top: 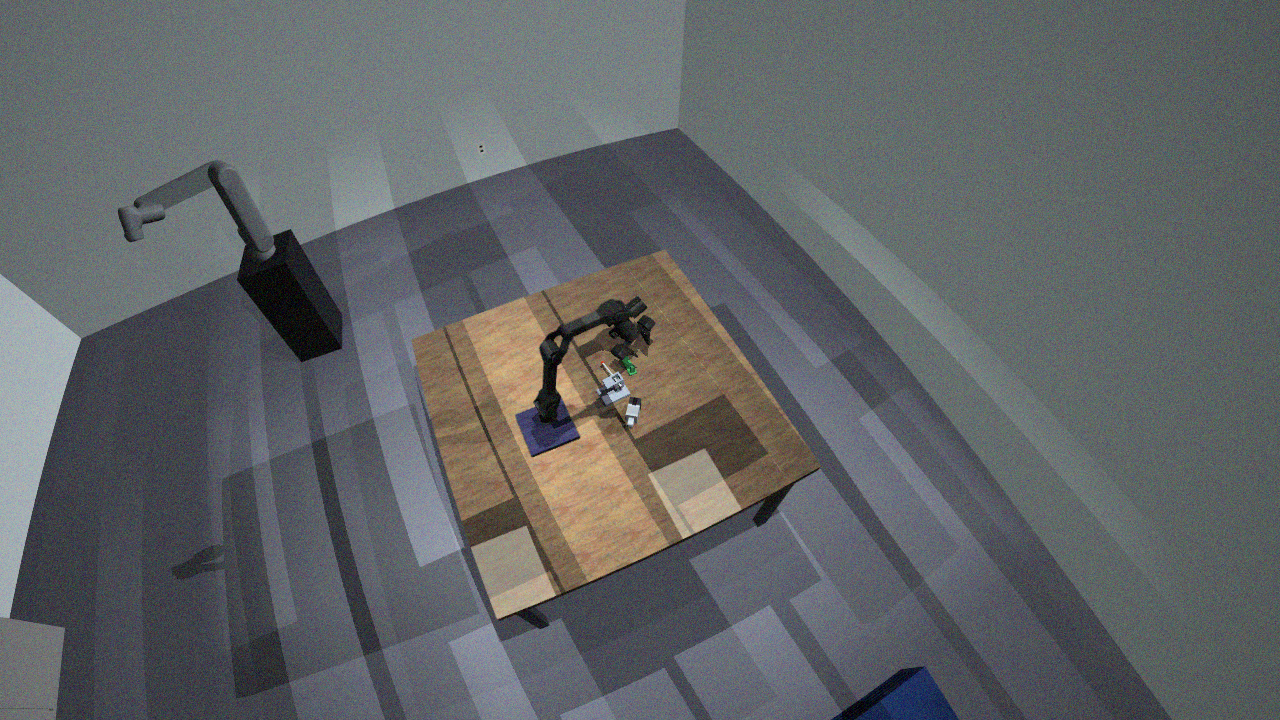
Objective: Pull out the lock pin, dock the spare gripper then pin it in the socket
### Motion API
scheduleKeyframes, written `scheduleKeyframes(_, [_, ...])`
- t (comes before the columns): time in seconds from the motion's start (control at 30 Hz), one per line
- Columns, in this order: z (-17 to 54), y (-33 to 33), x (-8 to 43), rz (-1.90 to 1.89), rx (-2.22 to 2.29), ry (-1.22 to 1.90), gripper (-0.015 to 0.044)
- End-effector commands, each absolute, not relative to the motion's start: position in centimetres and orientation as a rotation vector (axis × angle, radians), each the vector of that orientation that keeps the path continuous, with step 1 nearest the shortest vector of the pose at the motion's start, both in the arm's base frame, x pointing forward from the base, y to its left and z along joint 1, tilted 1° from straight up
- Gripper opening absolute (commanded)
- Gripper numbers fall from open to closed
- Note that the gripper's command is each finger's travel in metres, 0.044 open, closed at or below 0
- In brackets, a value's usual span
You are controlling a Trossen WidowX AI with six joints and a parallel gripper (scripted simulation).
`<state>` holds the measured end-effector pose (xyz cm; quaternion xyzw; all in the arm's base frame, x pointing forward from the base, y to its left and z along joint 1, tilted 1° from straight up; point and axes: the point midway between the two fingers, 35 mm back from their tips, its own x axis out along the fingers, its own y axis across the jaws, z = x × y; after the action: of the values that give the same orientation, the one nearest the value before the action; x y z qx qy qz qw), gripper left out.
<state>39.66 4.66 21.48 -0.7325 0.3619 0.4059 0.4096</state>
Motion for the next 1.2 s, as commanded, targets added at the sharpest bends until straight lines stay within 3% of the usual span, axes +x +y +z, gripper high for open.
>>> scheduleKeyframes(0.0, [20.1, 9.0, 33.1, 1.221, -1.551, 0.977, 0.0300])
scheduleKeyframes(0.17, [19.8, 11.4, 27.9, 1.342, -1.324, 1.088, 0.0300])
scheduleKeyframes(0.47, [19.7, 11.4, 27.9, 1.343, -1.322, 1.088, 0.0300])
scheduleKeyframes(0.8, [12.9, 10.5, 27.8, 1.343, -1.323, 1.090, 0.0300])
scheduleKeyframes(1.17, [11.6, 10.6, 27.9, 1.343, -1.323, 1.090, 0.0300])
